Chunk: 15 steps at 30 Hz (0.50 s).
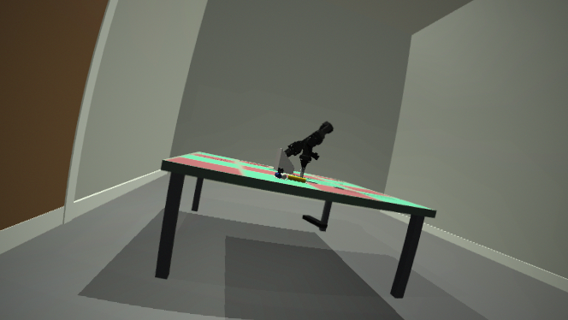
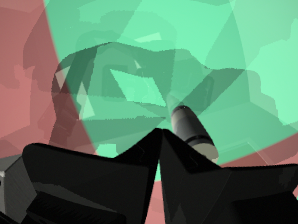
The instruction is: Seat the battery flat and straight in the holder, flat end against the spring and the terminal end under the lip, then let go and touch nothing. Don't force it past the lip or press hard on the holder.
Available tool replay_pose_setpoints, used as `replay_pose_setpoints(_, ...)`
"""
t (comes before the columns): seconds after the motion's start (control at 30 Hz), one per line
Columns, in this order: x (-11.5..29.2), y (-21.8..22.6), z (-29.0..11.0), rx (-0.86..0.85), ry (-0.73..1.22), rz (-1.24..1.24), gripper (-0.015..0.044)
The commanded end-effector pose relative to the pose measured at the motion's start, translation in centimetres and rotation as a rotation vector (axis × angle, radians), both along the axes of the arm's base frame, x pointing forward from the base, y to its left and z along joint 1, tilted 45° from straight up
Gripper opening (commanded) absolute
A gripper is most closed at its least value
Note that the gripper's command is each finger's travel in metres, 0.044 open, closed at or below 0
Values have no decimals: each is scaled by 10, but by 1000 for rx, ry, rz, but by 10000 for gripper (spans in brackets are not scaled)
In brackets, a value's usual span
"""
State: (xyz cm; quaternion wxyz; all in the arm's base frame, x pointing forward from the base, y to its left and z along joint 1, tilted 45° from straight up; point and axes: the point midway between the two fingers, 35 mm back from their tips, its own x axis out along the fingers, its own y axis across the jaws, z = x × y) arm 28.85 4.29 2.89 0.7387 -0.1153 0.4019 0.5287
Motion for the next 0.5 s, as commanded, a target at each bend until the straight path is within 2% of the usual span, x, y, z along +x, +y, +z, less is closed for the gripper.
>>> replay_pose_setpoints(0.0, 5, -2, -1, 3, -2, 4, 0)
replay_pose_setpoints(0.47, 26, -11, -7, 2, -3, 4, 0)
